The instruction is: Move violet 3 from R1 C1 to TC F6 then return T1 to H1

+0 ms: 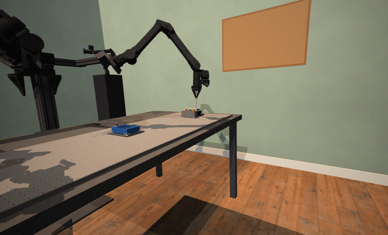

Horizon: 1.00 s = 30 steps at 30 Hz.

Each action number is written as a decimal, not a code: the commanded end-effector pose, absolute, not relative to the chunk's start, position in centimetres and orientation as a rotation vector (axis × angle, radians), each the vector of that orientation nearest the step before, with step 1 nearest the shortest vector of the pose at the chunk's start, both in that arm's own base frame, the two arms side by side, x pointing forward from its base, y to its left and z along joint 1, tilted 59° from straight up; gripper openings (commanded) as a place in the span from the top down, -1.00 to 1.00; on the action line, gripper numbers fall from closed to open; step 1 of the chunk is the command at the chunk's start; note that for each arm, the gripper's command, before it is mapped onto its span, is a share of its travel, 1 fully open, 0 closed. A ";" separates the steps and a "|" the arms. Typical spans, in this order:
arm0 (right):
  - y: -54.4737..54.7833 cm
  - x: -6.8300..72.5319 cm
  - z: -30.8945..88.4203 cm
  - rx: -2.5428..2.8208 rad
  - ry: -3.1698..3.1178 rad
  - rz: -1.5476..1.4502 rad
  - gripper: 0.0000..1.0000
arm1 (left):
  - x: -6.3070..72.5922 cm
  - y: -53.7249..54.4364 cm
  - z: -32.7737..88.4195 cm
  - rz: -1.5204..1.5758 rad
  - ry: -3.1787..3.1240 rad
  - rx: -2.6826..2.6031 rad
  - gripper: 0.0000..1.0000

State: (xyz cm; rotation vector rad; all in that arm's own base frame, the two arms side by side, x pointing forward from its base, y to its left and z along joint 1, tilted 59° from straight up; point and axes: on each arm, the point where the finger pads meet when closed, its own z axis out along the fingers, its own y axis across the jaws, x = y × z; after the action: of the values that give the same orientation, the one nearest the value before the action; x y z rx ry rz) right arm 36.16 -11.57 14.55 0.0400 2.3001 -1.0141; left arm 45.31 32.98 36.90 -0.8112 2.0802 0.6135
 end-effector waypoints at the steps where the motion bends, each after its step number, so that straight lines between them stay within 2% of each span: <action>1: -11.4 36.9 15.9 0.071 2.261 -1.000 -1.00 | 46.0 34.5 37.4 0.627 2.065 -0.816 0.78; 30: -11.4 36.9 15.9 0.071 2.261 -1.000 -1.00 | 46.3 34.9 37.0 0.627 2.067 -0.816 0.78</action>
State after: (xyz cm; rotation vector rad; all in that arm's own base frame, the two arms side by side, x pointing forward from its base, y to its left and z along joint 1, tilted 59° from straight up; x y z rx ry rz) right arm 36.16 -11.57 14.55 0.0400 2.3001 -1.0141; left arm 45.66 33.44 36.55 -0.8116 2.0810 0.6141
